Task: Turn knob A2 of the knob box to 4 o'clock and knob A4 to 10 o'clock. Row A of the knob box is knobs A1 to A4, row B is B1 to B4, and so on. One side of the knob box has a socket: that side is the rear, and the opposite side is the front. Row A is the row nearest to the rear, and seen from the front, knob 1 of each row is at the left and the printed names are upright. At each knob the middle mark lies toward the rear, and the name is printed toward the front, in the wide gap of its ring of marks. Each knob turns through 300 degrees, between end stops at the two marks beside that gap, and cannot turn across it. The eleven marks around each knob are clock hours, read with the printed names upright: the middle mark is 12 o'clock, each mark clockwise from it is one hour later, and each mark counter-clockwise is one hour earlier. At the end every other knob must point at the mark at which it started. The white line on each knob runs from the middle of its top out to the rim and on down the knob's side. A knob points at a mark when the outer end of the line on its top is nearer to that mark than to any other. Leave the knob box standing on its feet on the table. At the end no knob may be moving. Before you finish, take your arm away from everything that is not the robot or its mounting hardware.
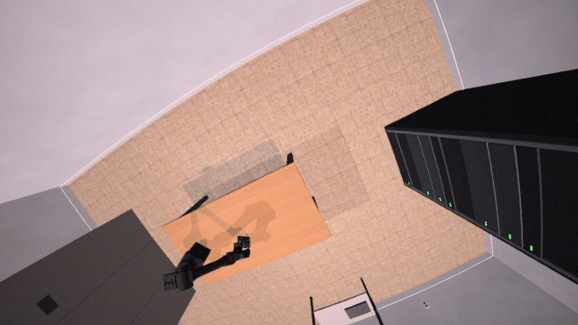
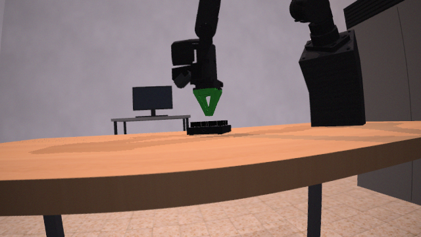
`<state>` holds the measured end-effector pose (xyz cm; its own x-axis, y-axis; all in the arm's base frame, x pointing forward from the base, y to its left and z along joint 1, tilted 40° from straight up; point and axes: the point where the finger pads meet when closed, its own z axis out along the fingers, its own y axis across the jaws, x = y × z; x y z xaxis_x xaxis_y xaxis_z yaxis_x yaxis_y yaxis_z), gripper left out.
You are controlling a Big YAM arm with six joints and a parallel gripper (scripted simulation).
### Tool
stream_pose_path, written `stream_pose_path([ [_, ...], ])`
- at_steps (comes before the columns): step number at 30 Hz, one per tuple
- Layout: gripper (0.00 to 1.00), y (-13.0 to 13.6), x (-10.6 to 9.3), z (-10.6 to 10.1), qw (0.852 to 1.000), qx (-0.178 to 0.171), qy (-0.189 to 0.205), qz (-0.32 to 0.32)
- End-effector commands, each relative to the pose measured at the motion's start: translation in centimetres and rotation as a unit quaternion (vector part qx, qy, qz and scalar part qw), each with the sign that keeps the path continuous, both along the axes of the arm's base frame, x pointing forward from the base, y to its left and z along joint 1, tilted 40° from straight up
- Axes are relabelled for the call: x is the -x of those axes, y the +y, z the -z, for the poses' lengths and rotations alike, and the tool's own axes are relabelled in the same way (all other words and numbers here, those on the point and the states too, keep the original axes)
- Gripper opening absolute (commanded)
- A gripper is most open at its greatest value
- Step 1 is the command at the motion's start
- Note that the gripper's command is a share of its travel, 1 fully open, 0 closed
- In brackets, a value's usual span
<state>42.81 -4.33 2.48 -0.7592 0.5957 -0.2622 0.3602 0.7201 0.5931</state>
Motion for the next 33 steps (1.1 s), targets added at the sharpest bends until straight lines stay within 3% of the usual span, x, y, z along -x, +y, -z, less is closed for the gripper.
stream_pose_path([
  [1,0.19,0.18,-1.24,-0.14,1.0,0.001,-0.008,0.001],
  [33,0.19,0.08,-1.35,0.34,1.0,0.001,-0.006,0.003],
])
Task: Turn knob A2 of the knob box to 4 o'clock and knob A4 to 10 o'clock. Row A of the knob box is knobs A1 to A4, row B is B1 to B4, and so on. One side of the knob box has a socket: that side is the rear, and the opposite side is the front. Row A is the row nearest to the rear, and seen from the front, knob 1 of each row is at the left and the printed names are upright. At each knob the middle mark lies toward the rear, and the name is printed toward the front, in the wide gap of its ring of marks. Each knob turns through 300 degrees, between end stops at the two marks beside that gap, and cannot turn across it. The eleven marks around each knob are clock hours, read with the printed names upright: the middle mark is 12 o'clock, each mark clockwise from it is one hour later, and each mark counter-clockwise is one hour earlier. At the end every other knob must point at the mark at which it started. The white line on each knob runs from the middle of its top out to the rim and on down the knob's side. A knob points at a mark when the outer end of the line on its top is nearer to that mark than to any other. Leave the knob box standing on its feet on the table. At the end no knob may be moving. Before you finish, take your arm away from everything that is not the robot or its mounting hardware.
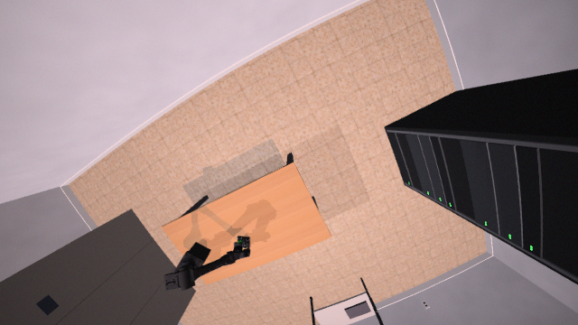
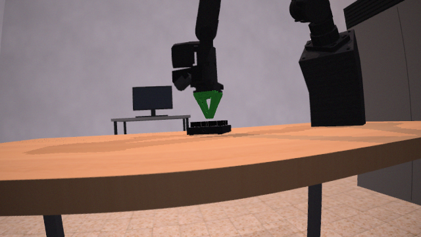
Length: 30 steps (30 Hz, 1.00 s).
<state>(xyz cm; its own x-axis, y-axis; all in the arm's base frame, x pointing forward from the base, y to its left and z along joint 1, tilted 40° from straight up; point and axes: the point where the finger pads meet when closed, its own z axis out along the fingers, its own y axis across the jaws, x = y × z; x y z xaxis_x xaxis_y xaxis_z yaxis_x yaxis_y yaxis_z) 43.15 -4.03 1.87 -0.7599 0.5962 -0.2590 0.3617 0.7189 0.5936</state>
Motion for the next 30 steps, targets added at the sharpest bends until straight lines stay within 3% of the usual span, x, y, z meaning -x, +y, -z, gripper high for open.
stream_pose_path([
  [1,0.19,-0.22,-1.0,-0.27,1.0,0.002,-0.007,0.003],
  [22,0.19,-0.2,-0.98,-0.25,1.0,0.002,-0.007,0.003],
  [30,0.19,0.47,-0.09,0.05,1.0,0.0,-0.003,0.0],
])
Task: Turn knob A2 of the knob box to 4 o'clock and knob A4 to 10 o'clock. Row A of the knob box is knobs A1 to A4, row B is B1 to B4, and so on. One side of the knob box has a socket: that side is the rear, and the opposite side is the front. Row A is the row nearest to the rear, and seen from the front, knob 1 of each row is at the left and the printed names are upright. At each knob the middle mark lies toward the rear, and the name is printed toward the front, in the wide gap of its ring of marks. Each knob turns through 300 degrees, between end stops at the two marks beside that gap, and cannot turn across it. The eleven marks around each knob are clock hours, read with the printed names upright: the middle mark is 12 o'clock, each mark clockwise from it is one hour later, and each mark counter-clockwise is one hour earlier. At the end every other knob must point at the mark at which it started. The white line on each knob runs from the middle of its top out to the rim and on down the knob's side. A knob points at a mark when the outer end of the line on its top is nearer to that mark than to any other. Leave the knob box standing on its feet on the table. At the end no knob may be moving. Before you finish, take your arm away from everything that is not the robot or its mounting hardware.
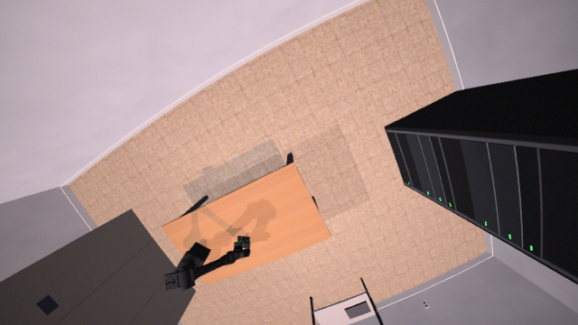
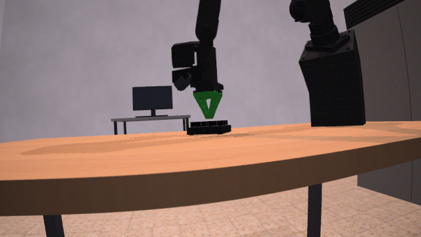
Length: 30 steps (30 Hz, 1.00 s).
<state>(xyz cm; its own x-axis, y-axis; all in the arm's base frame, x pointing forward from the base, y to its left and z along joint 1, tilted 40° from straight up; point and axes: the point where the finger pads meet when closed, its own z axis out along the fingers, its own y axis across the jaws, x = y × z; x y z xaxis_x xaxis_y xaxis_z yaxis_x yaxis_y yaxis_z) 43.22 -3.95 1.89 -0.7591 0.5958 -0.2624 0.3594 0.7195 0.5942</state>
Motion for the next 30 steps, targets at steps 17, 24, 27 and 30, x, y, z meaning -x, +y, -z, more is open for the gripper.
stream_pose_path([
  [17,0.19,0.06,-0.1,-0.31,1.0,0.002,-0.006,0.003],
  [24,0.19,0.06,-0.1,-0.31,1.0,0.002,-0.006,0.003],
  [27,0.19,0.06,-0.1,-0.31,1.0,0.002,-0.006,0.003],
  [30,0.19,0.06,-0.1,-0.31,1.0,0.002,-0.006,0.003],
])
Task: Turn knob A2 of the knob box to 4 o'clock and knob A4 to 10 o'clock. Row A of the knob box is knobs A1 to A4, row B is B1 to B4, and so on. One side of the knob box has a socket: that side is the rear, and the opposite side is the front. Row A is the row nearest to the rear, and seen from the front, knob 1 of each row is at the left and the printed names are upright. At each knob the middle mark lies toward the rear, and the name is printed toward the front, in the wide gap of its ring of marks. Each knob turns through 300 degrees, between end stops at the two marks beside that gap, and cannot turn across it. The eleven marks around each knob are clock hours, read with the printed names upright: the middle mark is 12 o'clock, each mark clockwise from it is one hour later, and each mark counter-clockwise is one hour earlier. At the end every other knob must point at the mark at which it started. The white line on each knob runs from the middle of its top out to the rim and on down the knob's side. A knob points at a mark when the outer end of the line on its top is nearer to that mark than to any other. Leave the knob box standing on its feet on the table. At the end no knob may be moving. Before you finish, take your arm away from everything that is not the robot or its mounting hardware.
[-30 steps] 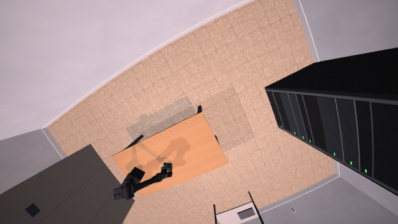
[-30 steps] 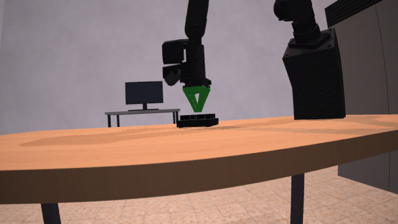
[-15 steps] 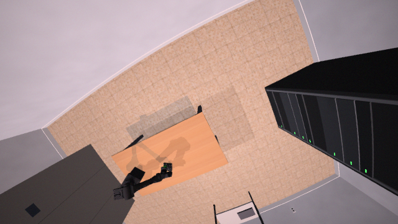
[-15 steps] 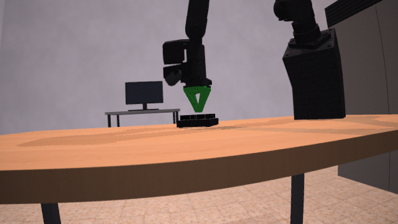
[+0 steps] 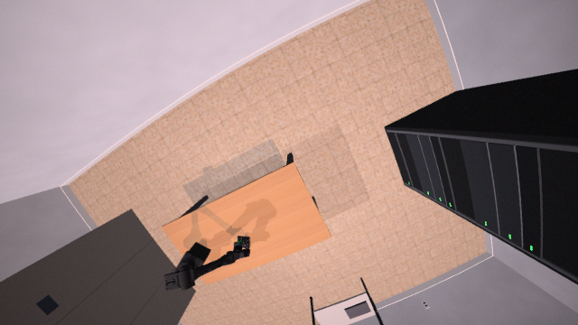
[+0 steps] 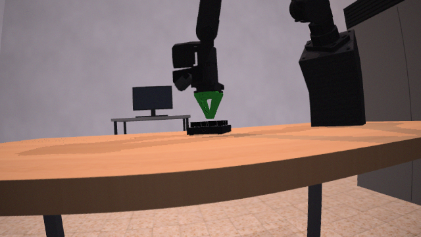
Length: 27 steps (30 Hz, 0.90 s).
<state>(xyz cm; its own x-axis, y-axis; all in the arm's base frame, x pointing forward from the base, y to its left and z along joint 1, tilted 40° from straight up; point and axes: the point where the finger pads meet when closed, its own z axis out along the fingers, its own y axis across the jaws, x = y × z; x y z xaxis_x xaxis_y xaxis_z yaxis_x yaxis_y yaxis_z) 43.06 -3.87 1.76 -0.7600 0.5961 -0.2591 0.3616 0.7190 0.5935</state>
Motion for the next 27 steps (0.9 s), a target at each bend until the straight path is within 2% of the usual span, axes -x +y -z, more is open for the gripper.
stream_pose_path([
  [1,0.19,-0.02,-0.27,-0.45,1.0,0.002,-0.008,0.003],
  [27,0.19,0.25,-0.31,-0.83,1.0,0.003,-0.012,0.001],
])
